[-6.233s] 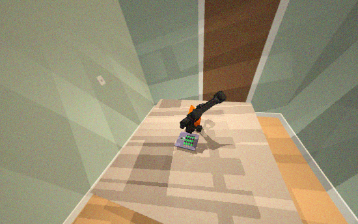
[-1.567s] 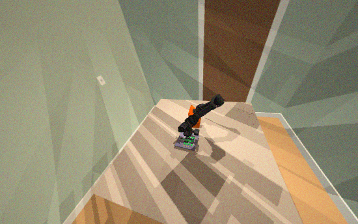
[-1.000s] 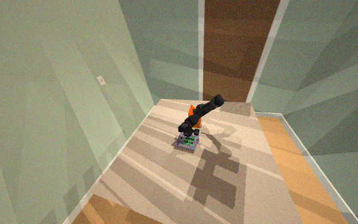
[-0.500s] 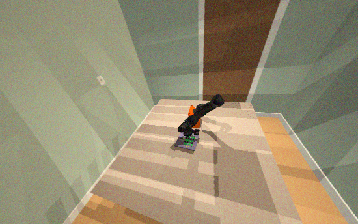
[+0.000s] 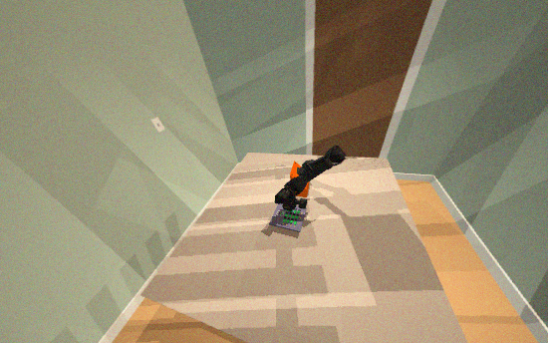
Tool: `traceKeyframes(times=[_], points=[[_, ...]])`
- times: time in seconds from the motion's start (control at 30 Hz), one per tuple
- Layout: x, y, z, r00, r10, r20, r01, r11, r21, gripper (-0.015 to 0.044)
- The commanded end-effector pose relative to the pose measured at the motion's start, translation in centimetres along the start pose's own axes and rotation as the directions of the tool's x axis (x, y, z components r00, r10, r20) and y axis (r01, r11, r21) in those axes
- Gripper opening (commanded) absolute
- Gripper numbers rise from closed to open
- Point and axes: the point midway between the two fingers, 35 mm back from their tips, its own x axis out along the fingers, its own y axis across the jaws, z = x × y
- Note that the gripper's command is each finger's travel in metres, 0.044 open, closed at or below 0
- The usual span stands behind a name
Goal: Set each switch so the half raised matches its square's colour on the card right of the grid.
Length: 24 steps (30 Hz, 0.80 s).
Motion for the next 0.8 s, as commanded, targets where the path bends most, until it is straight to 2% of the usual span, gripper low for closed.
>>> traceKeyframes(times=[0.0,0.77], points=[[0.09,0.04,-0.07,1.0,0.004,0.0,-0.004,1.0,0.004,0.0],[0.4,0.04,-0.07,1.0,0.004,0.0,-0.004,1.0,0.004,0.0]])
